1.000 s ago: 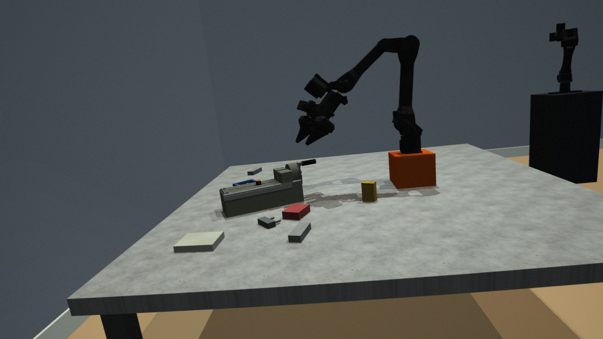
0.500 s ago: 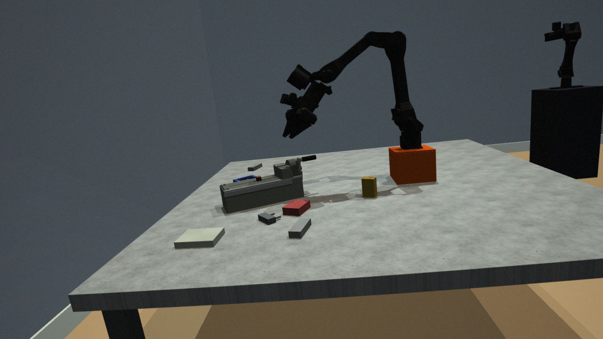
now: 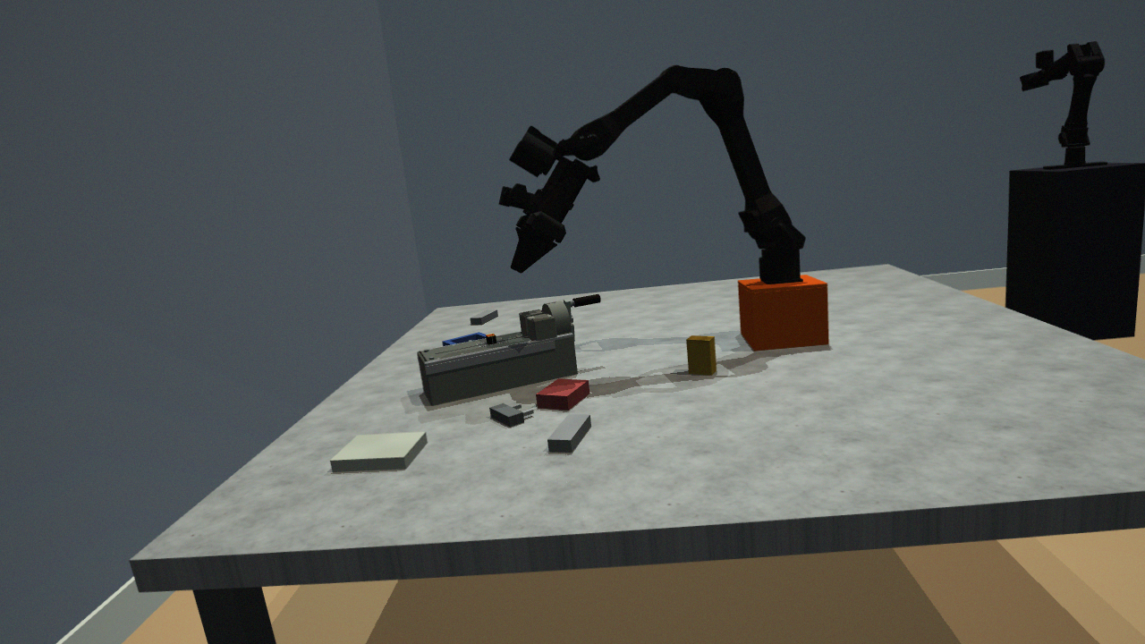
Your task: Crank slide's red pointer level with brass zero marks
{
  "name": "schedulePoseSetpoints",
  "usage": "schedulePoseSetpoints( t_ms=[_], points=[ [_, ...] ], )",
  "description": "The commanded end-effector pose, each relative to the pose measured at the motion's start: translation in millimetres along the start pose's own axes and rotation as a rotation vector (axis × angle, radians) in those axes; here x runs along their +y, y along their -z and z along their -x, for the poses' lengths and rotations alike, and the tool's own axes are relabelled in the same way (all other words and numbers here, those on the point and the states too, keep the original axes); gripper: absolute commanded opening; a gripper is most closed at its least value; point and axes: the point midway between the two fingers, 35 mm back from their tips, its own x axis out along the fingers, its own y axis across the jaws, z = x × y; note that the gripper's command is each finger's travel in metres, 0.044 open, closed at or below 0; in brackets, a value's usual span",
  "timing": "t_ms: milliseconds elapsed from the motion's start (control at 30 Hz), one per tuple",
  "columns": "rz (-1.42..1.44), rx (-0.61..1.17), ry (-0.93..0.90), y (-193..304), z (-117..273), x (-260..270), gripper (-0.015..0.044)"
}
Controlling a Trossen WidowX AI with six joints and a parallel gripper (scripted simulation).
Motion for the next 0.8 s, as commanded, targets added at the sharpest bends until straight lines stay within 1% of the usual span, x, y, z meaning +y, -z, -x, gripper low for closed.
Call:
schedulePoseSetpoints(
  t_ms=[0, 100, 167, 767],
  points=[
    [-0.014, 0.007, 0.009, 8.4, -19.8, -0.7, 0.0440],
    [-0.014, 0.007, 0.009, 24.5, -39.4, -2.7, 0.0440],
    [-0.014, 0.007, 0.009, 28.4, -43.7, -3.1, 0.0440],
    [-0.014, 0.007, 0.009, 28.4, -43.7, -3.1, 0.0440]
  ],
)
